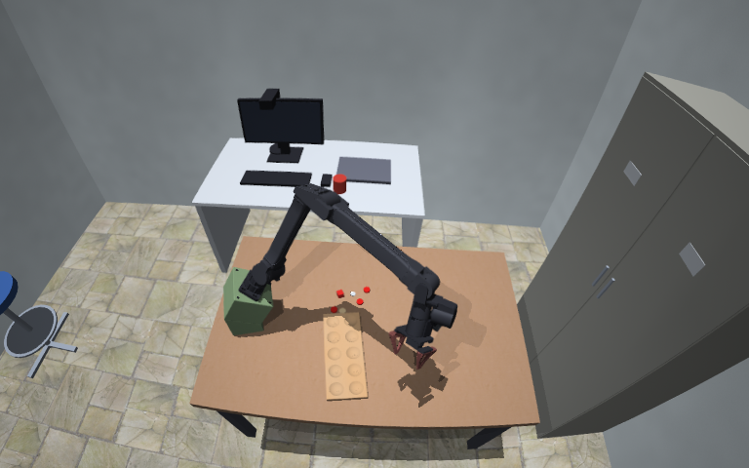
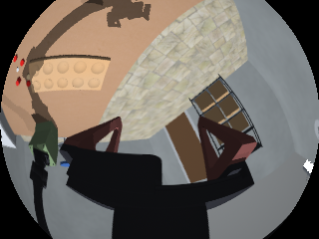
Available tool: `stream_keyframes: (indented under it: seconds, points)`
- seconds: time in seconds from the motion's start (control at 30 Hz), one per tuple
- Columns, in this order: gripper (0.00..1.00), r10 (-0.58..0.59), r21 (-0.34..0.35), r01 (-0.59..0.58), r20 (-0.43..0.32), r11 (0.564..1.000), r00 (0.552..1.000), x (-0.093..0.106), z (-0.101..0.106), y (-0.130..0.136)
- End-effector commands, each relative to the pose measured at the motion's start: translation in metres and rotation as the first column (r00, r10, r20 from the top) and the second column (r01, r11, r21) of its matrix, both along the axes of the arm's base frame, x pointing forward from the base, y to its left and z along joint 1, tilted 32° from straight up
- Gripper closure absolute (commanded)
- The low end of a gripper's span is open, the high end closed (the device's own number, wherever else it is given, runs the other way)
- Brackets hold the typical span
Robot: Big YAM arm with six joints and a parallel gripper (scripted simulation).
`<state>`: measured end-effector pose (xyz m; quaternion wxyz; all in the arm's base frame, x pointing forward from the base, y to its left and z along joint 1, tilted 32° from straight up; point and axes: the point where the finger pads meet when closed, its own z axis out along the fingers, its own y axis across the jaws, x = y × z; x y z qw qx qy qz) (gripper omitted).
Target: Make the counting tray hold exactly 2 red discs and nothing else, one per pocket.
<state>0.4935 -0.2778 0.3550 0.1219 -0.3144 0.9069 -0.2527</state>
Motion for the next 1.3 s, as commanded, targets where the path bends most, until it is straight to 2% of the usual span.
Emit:
stream_keyframes:
  seconds: [0.0,0.53,0.57,0.7,0.8,0.9,0.93,1.0,1.1,1.17,1.2,1.23,1.27]
  points:
    - [0.00,-0.003,-0.006,0.003,0.011,1.000,1.000,-0.001,0.006,-0.001]
    - [0.00,-0.003,-0.006,0.003,0.011,1.000,1.000,-0.001,0.006,-0.001]
    - [0.55,-0.007,-0.021,0.008,0.047,1.000,0.999,0.000,0.025,-0.003]
    - [0.55,0.009,-0.006,-0.009,0.059,1.000,0.998,-0.003,0.020,0.018]
    - [0.55,0.030,0.022,-0.032,0.061,0.999,0.998,-0.009,0.009,0.044]
    - [0.55,0.069,0.074,-0.074,0.069,0.995,0.995,-0.019,-0.012,0.092]
    - [0.55,0.069,0.074,-0.074,0.069,0.995,0.995,-0.019,-0.012,0.092]
    - [0.55,0.106,0.123,-0.115,0.078,0.986,0.991,-0.028,-0.031,0.140]
    - [0.55,0.104,0.120,-0.113,0.077,0.986,0.992,-0.028,-0.031,0.139]
    - [0.55,0.149,0.181,-0.164,0.093,0.970,0.984,-0.038,-0.055,0.198]
    - [0.55,0.148,0.178,-0.162,0.092,0.971,0.985,-0.039,-0.054,0.197]
    - [0.55,0.171,0.210,-0.189,0.100,0.959,0.980,-0.044,-0.066,0.227]
    - [0.55,0.168,0.206,-0.186,0.099,0.961,0.981,-0.044,-0.066,0.226]
